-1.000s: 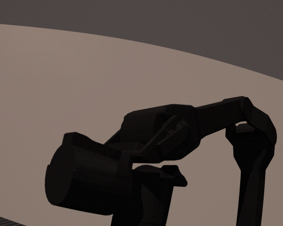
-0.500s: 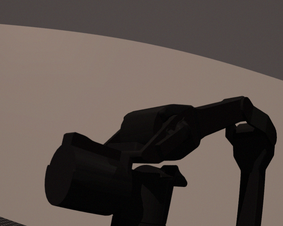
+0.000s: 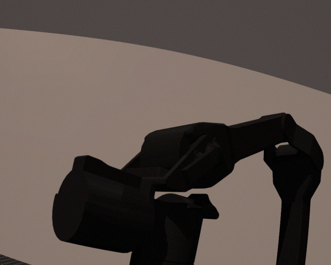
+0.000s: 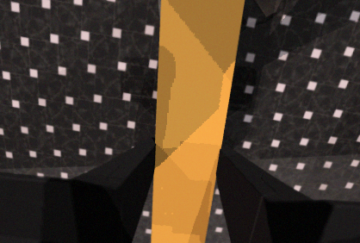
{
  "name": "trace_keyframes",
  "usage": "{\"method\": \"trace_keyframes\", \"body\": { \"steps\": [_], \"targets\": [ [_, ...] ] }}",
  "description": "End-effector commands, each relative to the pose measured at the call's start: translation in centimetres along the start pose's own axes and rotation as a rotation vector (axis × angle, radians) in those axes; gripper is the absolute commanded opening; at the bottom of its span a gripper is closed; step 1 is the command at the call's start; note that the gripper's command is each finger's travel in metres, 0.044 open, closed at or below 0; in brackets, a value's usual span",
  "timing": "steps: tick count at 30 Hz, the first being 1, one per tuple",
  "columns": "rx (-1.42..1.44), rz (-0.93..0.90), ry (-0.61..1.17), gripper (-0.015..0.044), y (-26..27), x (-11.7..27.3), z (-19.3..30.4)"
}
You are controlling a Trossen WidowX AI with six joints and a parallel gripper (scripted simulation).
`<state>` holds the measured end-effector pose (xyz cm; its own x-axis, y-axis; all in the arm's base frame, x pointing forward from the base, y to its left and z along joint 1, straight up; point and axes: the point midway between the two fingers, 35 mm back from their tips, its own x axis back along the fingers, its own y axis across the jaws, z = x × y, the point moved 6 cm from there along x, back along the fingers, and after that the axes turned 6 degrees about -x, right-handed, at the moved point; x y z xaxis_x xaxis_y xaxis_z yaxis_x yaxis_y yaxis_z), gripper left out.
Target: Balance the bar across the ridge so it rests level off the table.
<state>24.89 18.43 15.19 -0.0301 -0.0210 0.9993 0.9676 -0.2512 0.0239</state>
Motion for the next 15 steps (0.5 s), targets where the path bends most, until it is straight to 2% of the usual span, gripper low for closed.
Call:
{"method": "trace_keyframes", "body": {
  "steps": [1,4,10,15],
  "targets": [
    [0.0,0.0,0.0,0.0,0.0,0.0,0.0],
    [0.0,0.0,0.0,0.0,0.0,0.0,0.0],
    [0.0,0.0,0.0,0.0157,0.0,0.0,0.0],
    [0.0,0.0,0.0,0.0167,0.0,0.0,0.0]
  ]
}}
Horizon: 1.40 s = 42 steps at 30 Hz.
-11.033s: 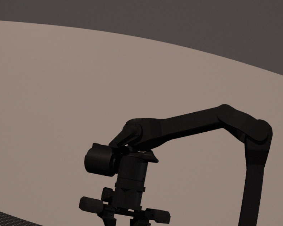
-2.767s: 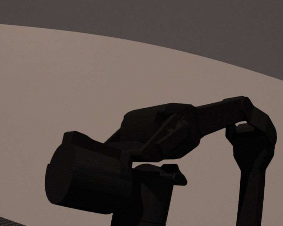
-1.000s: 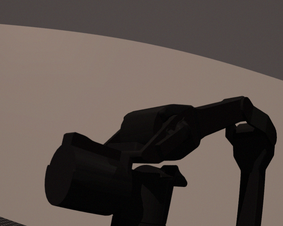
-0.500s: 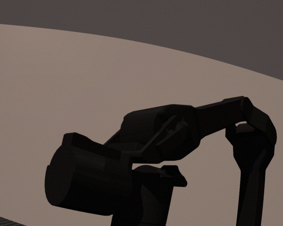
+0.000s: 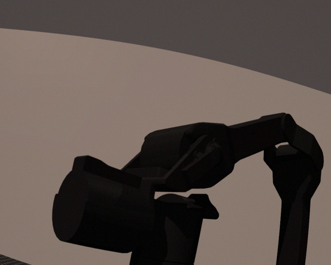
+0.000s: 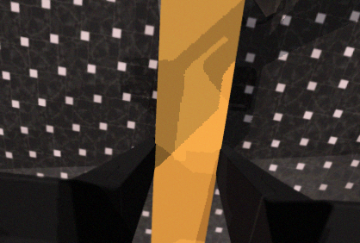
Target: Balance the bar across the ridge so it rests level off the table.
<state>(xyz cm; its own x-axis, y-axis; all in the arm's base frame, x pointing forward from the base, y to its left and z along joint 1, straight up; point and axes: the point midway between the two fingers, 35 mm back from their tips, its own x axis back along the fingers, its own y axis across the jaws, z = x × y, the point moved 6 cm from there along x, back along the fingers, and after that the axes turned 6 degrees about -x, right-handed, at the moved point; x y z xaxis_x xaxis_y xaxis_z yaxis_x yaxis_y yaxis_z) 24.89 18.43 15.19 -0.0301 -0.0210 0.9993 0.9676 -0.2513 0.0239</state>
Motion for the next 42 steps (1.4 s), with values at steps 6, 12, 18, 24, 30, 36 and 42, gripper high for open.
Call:
{"method": "trace_keyframes", "body": {
  "steps": [6,12,18,24,30,36,42],
  "targets": [
    [0.0,0.0,0.0,0.0167,0.0,0.0,0.0],
    [0.0,0.0,0.0,0.0168,0.0,0.0,0.0],
    [0.0,0.0,0.0,0.0169,0.0,0.0,0.0],
    [0.0,0.0,0.0,0.017,0.0,0.0,0.0],
    [0.0,0.0,0.0,0.0172,0.0,0.0,0.0],
    [0.0,0.0,0.0,0.0173,0.0,0.0,0.0],
    [0.0,0.0,0.0,0.0185,0.0,0.0,0.0]
  ]
}}
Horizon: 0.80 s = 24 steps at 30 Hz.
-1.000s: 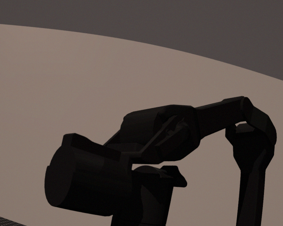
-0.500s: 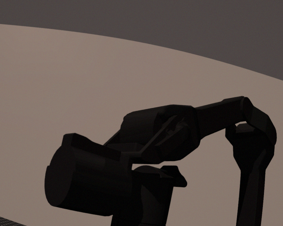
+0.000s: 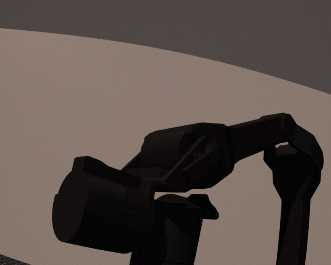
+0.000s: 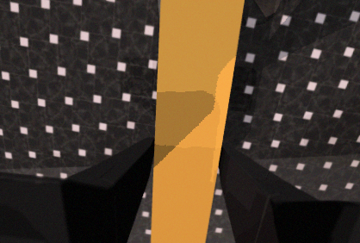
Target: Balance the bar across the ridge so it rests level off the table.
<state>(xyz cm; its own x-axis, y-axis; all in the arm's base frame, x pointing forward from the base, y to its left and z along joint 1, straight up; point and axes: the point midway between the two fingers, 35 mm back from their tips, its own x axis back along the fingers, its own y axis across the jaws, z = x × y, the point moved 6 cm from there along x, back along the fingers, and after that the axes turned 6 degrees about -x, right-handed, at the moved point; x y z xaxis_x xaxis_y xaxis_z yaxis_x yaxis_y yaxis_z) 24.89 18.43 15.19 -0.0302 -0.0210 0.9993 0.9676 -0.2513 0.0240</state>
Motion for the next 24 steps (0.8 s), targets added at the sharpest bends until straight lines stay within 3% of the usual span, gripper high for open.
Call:
{"method": "trace_keyframes", "body": {
  "steps": [1,9,19,24],
  "targets": [
    [0.0,0.0,0.0,0.0185,0.0,0.0,0.0],
    [0.0,0.0,0.0,0.0185,0.0,0.0,0.0],
    [0.0,0.0,0.0,0.044,0.0,0.0,0.0],
    [0.0,0.0,0.0,0.044,0.2,1.8,0.2]
  ]
}}
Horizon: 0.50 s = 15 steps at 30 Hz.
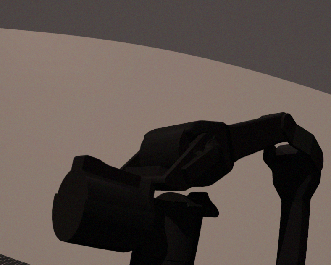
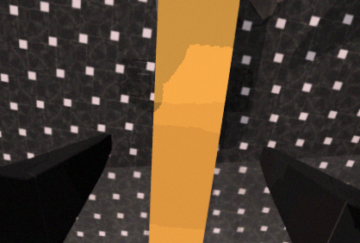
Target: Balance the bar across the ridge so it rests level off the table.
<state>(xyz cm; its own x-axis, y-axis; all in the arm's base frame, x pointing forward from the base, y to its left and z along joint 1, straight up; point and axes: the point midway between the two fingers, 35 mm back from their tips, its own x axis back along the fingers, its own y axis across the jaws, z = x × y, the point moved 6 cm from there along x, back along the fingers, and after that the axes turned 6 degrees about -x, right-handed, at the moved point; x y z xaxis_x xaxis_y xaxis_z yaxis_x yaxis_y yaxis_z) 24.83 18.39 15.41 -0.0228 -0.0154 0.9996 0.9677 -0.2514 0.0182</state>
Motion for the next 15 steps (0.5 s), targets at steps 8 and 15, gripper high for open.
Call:
{"method": "trace_keyframes", "body": {
  "steps": [8,15],
  "targets": [
    [0.0,-0.006,0.007,0.044,0.0,9.8,0.0],
    [0.0,-0.006,0.007,0.044,0.0,9.8,0.0]
  ]
}}
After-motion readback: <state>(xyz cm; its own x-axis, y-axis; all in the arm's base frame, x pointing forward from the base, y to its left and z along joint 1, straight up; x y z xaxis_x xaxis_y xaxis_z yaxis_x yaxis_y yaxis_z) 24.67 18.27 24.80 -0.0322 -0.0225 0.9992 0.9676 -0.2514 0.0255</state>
